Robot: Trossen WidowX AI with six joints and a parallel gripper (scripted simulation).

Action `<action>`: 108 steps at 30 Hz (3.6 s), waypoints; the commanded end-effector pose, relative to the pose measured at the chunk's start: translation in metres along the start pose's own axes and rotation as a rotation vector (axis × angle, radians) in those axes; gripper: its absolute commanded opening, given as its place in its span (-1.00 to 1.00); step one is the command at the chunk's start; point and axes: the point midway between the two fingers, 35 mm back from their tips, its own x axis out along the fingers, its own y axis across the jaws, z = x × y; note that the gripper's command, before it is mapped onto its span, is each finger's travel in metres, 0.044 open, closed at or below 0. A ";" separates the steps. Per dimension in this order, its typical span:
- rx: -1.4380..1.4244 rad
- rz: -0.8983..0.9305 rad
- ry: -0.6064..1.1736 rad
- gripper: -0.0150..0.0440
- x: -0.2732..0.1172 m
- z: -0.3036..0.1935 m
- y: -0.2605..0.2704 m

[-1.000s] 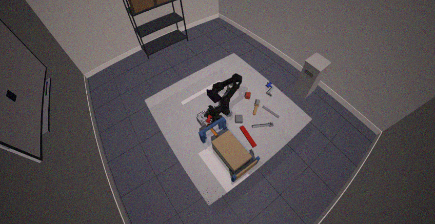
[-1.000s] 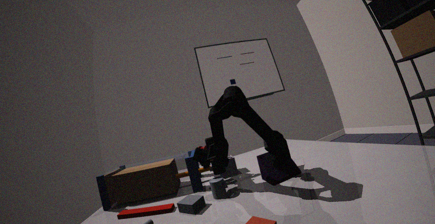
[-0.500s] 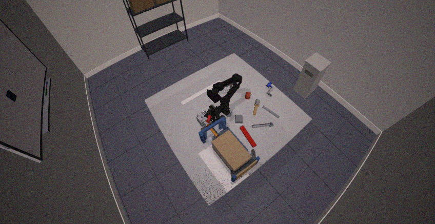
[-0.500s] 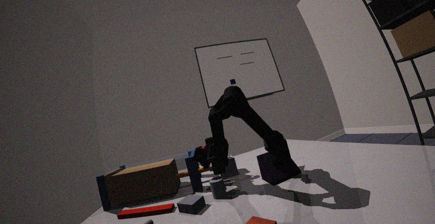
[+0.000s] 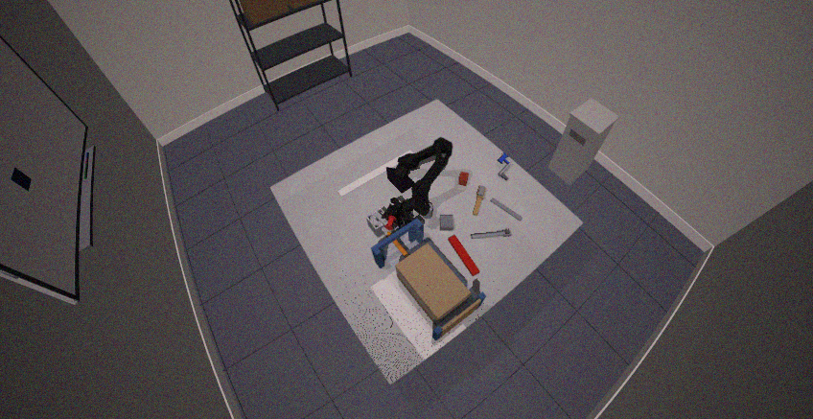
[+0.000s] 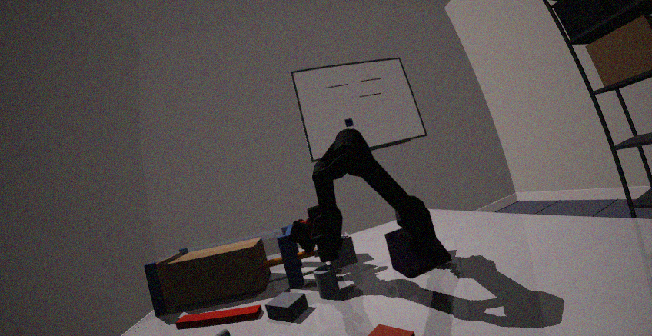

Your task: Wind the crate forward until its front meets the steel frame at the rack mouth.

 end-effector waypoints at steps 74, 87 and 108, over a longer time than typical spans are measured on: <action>0.000 0.000 0.000 0.32 0.000 0.000 0.004; -0.004 -0.013 0.003 0.32 -0.001 -0.001 -0.008; -0.004 -0.013 0.003 0.32 -0.001 -0.001 -0.008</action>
